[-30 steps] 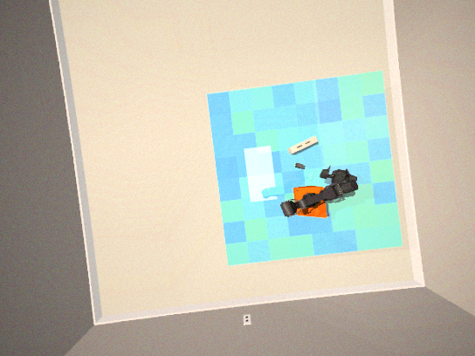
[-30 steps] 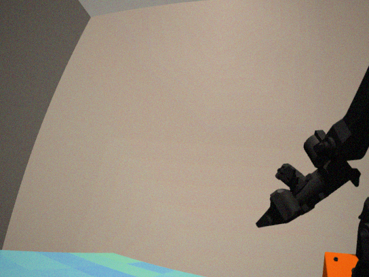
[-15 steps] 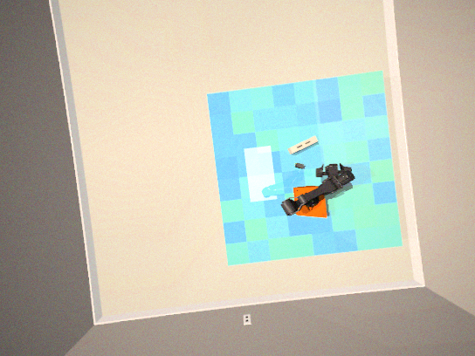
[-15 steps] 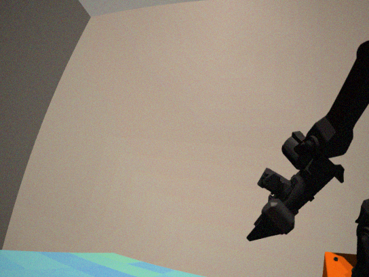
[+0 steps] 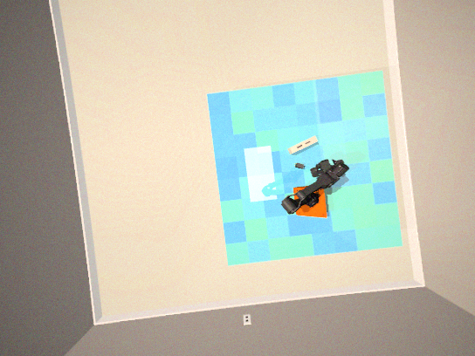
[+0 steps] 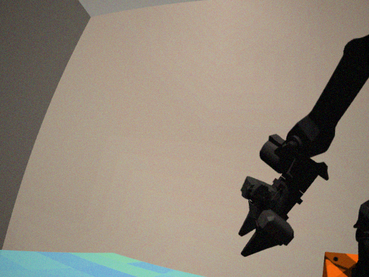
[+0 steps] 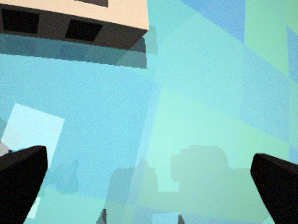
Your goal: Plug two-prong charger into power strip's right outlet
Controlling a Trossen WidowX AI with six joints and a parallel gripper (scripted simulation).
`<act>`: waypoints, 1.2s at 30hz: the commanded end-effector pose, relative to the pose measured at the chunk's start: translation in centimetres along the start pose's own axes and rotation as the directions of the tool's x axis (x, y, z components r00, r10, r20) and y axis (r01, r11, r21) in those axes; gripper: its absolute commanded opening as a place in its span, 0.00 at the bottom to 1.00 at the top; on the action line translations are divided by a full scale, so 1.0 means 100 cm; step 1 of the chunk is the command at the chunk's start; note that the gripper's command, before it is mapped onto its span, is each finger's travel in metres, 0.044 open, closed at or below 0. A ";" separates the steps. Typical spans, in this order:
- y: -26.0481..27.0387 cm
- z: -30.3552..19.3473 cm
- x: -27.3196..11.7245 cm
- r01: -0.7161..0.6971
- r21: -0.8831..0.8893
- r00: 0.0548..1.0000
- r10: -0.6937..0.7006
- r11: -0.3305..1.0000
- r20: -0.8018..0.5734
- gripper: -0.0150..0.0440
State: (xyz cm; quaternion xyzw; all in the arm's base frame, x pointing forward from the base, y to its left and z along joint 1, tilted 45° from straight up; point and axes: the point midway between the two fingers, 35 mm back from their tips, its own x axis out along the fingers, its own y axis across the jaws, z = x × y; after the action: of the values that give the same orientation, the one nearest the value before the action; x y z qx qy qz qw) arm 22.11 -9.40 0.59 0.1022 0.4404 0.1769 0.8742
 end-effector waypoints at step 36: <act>0.099 0.014 0.049 -0.464 -0.517 0.880 0.309 0.719 -0.361 1.00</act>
State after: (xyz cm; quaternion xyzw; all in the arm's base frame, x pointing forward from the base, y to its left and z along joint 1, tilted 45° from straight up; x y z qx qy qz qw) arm 23.74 0.66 1.09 -0.0870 0.4424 0.4681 0.7600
